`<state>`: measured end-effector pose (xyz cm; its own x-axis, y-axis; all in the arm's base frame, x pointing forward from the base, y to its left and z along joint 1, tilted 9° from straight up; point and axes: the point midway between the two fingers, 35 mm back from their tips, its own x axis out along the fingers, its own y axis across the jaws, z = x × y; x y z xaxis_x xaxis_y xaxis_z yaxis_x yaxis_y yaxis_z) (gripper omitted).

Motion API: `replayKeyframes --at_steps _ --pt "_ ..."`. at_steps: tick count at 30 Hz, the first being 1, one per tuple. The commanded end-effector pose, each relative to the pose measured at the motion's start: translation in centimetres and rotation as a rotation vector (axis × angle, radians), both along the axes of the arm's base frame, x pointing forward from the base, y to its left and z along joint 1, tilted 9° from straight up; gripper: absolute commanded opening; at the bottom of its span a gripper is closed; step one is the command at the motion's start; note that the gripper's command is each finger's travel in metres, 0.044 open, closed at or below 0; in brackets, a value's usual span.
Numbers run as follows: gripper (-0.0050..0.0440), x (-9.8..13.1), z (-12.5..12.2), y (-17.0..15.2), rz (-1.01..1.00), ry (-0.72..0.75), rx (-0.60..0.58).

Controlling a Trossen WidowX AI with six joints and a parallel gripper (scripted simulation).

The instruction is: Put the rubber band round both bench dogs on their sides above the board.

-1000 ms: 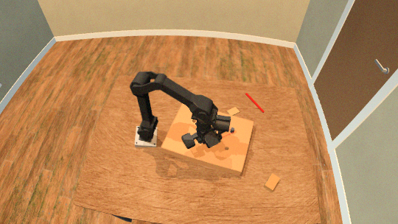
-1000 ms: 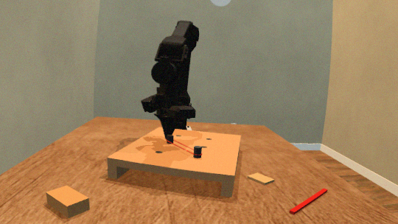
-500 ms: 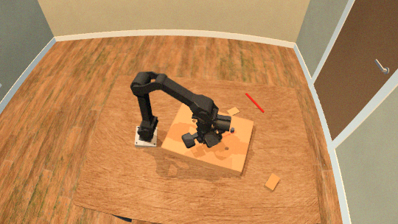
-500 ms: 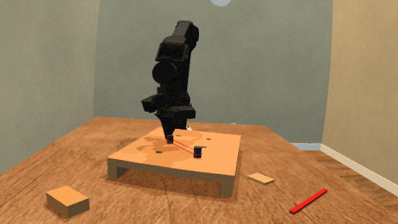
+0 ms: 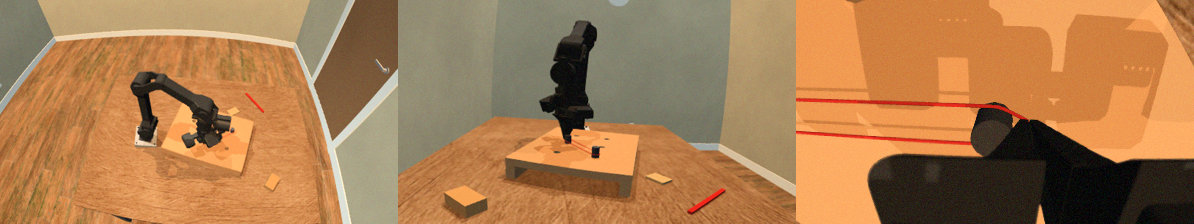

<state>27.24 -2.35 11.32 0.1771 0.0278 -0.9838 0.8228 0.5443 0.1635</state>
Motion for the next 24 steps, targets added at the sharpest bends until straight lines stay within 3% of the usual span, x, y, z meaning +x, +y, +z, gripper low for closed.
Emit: replayKeyframes --at_steps 1,3,9,24 --pt "0.0048 0.0 0.0 -0.1 0.000 -0.004 -0.001" --pt "0.0080 -0.1 -0.2 -0.2 -0.001 0.003 -0.002" --pt "0.0080 -0.5 -0.7 -0.4 -0.003 0.018 -0.003" --pt "0.0080 -0.9 4.5 -0.6 -0.003 -0.014 -0.005"
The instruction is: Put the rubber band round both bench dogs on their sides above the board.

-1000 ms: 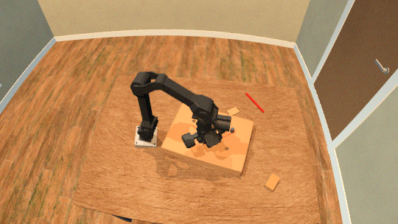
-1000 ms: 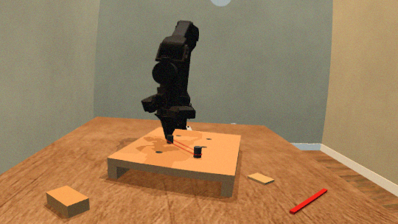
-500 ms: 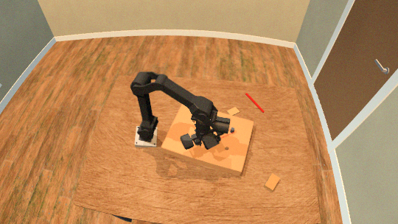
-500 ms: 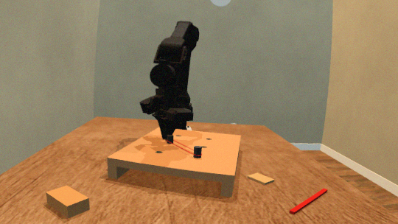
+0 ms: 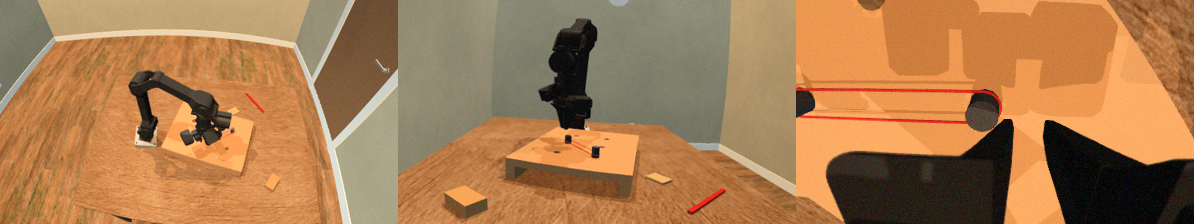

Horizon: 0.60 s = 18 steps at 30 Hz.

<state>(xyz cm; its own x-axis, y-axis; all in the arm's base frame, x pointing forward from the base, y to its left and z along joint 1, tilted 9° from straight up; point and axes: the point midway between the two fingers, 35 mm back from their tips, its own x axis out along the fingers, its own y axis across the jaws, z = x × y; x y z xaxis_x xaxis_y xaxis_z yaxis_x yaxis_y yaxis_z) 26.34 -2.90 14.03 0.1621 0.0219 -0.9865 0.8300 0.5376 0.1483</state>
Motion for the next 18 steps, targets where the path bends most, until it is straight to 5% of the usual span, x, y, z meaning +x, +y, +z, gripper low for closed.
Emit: replayKeyframes --at_steps 1,9,18 --pt "0.0080 0.0 1.8 -0.1 0.005 -0.030 -0.001" --pt "0.0080 -0.4 3.0 0.4 0.004 -0.027 -0.002" --pt "0.0080 -4.6 8.8 4.1 0.004 -0.025 0.001"
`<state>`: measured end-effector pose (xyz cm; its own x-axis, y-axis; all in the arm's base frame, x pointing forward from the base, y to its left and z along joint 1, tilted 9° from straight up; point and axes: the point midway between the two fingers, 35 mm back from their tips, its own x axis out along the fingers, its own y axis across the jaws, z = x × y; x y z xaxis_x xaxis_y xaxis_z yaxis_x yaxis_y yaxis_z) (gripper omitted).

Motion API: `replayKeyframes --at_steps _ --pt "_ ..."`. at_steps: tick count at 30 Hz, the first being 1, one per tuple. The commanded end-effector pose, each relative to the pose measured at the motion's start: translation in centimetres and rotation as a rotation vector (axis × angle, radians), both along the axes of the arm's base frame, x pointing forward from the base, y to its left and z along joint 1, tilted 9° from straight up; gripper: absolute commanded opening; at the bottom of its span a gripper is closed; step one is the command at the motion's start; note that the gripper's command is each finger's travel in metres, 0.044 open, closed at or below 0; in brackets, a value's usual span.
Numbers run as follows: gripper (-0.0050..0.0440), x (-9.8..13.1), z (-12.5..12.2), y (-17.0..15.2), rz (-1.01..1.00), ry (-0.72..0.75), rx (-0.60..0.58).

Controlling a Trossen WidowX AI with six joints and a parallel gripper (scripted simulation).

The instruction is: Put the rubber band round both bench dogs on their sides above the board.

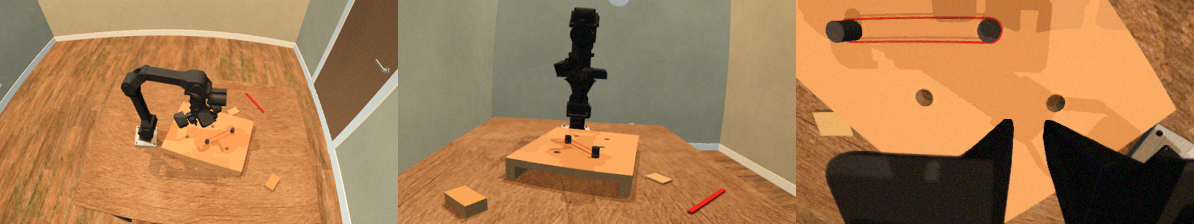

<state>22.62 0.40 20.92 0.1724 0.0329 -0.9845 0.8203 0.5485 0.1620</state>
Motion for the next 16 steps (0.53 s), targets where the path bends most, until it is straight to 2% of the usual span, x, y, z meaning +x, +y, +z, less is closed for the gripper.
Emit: replayKeyframes --at_steps 1,5,9,16 --pt "0.0080 -0.93 1.90 0.75 -0.011 -0.014 -0.007" --pt "0.0080 -0.90 1.82 0.81 -0.011 -0.005 -0.008" --pt "0.0176 -1.00 1.52 0.79 -0.010 0.004 -0.005" --pt "0.0176 -1.00 1.52 0.79 -0.010 0.004 -0.005"
